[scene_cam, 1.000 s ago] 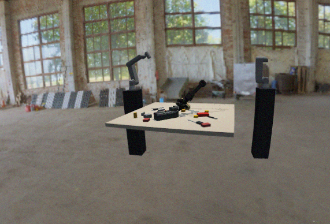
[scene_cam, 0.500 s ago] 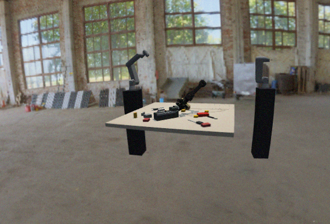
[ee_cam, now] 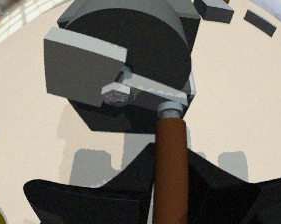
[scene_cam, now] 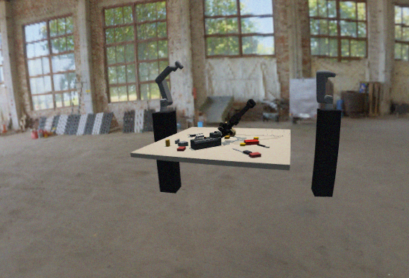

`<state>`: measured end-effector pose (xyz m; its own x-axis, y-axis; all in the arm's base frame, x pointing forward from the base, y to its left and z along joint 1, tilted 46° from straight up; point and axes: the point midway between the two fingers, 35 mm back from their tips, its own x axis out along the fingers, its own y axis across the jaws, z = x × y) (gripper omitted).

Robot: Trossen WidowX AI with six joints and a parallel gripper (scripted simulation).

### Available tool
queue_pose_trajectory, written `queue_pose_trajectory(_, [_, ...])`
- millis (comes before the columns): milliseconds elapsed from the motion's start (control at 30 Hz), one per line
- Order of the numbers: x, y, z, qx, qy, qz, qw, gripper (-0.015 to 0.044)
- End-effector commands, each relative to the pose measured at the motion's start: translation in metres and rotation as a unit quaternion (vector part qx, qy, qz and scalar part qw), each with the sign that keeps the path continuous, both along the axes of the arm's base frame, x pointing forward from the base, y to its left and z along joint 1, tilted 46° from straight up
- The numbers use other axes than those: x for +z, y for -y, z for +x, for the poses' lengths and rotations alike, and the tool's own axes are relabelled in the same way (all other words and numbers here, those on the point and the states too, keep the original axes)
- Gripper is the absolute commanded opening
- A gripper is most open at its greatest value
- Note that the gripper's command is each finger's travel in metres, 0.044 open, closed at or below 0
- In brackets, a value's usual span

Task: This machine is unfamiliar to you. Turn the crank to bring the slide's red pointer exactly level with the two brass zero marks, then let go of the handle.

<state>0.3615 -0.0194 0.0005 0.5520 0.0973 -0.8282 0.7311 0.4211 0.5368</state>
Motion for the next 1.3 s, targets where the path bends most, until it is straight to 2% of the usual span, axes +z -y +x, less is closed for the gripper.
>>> queue_pose_trajectory(0, [0.000,0.000,0.000,0.000,0.000,0.000,1.000,0.0105])
queue_pose_trajectory(433, [0.000,0.000,0.000,0.000,0.000,0.000,1.000,0.0440])
queue_pose_trajectory(867, [0.036,0.038,-0.004,0.000,0.000,-0.001,1.000,0.0440])
queue_pose_trajectory(1267, [0.101,0.107,-0.016,-0.005,-0.004,-0.004,1.000,0.0440])
